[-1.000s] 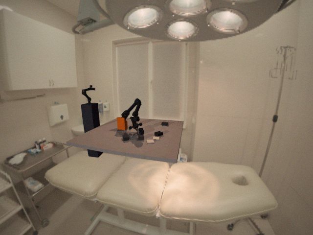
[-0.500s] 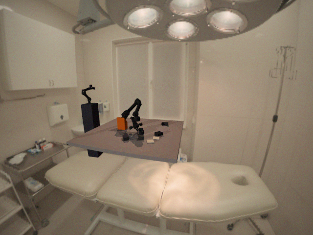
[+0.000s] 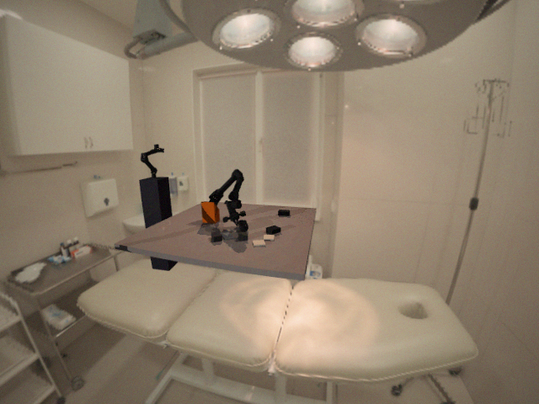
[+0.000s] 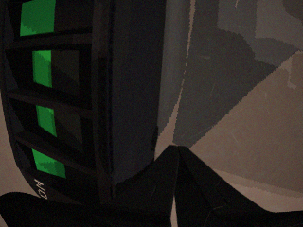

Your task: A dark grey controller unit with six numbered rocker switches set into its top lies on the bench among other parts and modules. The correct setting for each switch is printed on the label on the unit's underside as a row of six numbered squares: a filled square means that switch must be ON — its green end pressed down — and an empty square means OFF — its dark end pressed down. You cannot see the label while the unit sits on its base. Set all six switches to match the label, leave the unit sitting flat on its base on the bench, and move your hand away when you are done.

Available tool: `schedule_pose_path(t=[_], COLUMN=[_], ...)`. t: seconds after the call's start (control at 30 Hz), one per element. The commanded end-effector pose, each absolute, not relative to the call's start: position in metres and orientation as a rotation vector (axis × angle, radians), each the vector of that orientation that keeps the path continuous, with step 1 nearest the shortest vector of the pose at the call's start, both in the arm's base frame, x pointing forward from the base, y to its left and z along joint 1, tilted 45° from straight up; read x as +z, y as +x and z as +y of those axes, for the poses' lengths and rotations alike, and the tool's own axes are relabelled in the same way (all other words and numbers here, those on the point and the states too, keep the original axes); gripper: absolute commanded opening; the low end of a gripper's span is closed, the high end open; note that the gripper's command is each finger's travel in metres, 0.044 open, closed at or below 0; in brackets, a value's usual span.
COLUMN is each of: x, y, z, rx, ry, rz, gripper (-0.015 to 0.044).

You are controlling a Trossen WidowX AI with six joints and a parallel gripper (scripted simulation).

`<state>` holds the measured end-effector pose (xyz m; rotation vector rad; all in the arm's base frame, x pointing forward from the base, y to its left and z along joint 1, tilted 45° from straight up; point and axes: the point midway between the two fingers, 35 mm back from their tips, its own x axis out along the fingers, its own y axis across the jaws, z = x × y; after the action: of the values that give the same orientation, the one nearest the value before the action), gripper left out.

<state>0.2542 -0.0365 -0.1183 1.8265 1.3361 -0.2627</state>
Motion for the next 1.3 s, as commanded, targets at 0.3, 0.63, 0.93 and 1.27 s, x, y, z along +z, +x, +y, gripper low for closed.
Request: schedule_pose_path(t=[0.3, 0.63, 0.93, 1.27], x=[-0.1134, -0.1112, -0.1099, -0.1084], y=[0.2665, 0.2691, 0.2712, 0.2736], z=[-0.0354, -0.0336, -0.0327, -0.0316], rx=[-0.237, -0.237, -0.237, -0.237], ry=[1.815, 1.815, 1.815, 1.815], rz=[1.326, 1.326, 1.326, 1.326], gripper=[0.0000, 0.0000, 0.0000, 0.0000])
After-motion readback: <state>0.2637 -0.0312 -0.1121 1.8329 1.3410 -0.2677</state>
